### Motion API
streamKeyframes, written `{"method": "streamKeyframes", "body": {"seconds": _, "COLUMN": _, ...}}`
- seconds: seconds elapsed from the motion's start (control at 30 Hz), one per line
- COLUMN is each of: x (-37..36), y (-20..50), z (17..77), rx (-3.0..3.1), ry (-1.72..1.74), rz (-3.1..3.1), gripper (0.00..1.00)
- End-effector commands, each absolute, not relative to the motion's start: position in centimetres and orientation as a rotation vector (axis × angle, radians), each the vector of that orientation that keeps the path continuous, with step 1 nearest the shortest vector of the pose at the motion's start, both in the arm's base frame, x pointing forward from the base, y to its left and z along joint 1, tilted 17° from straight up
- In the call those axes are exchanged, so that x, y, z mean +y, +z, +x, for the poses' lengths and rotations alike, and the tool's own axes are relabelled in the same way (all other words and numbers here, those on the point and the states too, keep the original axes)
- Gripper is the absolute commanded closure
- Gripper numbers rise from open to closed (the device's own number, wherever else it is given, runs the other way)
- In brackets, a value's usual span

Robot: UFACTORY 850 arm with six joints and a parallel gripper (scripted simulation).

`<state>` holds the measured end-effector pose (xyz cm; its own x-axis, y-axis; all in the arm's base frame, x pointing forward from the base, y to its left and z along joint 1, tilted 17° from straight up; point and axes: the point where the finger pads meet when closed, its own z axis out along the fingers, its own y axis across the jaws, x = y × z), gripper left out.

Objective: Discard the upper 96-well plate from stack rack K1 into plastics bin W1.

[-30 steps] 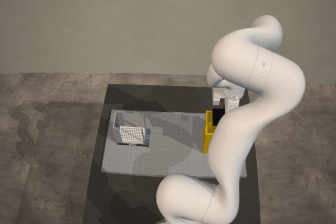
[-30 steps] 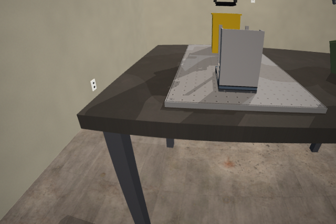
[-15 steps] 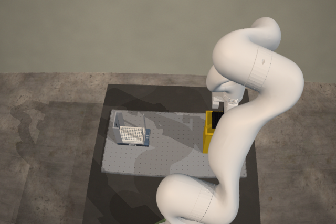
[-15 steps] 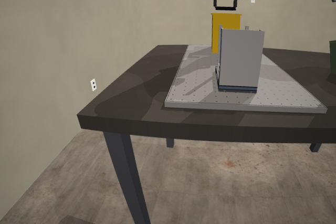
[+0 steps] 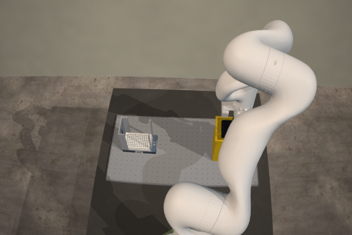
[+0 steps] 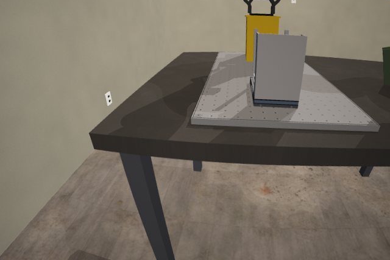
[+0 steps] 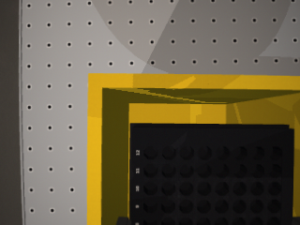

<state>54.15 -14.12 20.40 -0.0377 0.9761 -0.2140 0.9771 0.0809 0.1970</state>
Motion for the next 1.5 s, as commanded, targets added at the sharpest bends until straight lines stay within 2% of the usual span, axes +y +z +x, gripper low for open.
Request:
{"method": "streamKeyframes", "body": {"seconds": 0.0, "x": -14.23, "y": 19.97, "z": 54.34, "rx": 2.071, "ry": -0.004, "rz": 1.95, "gripper": 1.0}}
{"method": "streamKeyframes", "body": {"seconds": 1.47, "x": -14.31, "y": 19.56, "z": 54.42, "rx": 2.071, "ry": -0.004, "rz": 1.95, "gripper": 1.0}}
